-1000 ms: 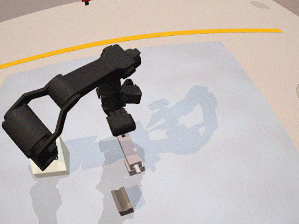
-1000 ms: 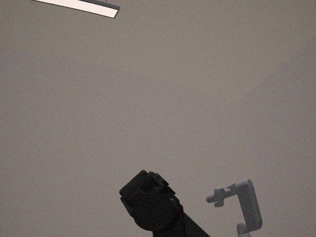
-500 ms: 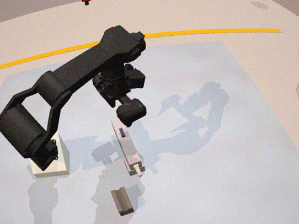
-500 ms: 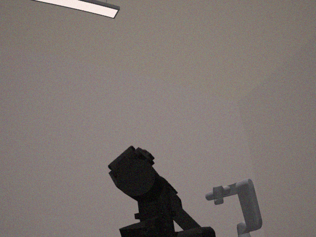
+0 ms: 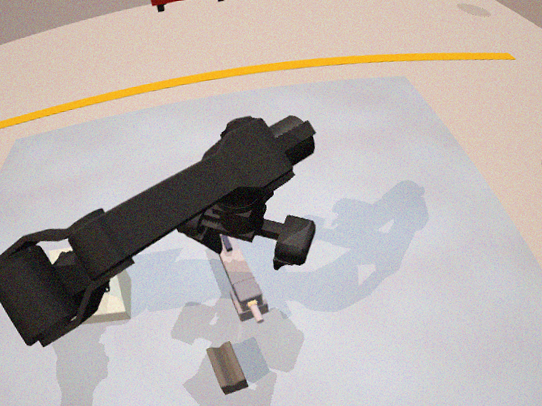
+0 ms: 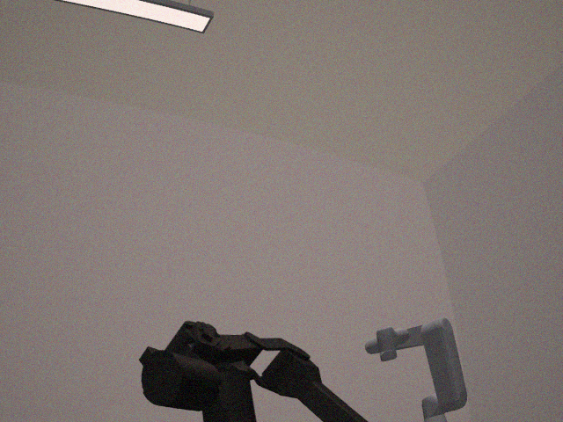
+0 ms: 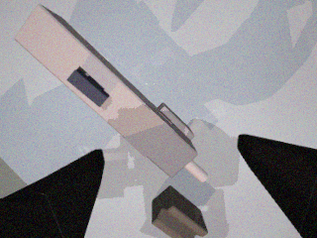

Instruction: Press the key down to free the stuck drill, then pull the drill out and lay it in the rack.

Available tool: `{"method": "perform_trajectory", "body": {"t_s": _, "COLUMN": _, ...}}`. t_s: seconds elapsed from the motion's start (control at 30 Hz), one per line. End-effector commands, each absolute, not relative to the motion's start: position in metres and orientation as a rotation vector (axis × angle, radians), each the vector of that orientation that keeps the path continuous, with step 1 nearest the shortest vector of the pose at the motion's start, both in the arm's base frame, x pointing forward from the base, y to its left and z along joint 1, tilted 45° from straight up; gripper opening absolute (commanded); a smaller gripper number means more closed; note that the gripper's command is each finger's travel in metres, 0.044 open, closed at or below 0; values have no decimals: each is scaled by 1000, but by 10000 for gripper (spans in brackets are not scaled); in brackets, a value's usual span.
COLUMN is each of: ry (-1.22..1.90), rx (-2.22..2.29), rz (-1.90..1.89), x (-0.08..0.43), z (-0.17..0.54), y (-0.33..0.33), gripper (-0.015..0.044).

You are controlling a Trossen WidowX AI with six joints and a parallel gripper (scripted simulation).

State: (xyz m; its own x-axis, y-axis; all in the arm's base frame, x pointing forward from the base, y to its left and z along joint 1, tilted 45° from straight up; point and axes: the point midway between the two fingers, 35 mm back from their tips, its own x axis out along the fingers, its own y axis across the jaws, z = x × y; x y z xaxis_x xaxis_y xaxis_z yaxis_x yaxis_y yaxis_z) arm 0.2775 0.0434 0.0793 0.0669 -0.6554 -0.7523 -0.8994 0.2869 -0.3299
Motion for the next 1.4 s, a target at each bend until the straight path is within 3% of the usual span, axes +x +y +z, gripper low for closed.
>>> {"method": "perform_trajectory", "body": {"t_s": 0.0, "ry": 1648, "rx": -1882, "rz": 815, "x": 286, "z": 99, "y": -25, "gripper": 440}}
{"method": "perform_trajectory", "body": {"t_s": 0.17, "ry": 1643, "rx": -2001, "rz": 952, "x": 286, "z": 106, "y": -44, "gripper": 440}}
{"method": "perform_trajectory", "body": {"t_s": 1.37, "ry": 1642, "rx": -2000, "rz": 952, "x": 288, "z": 88, "y": -54, "gripper": 440}}
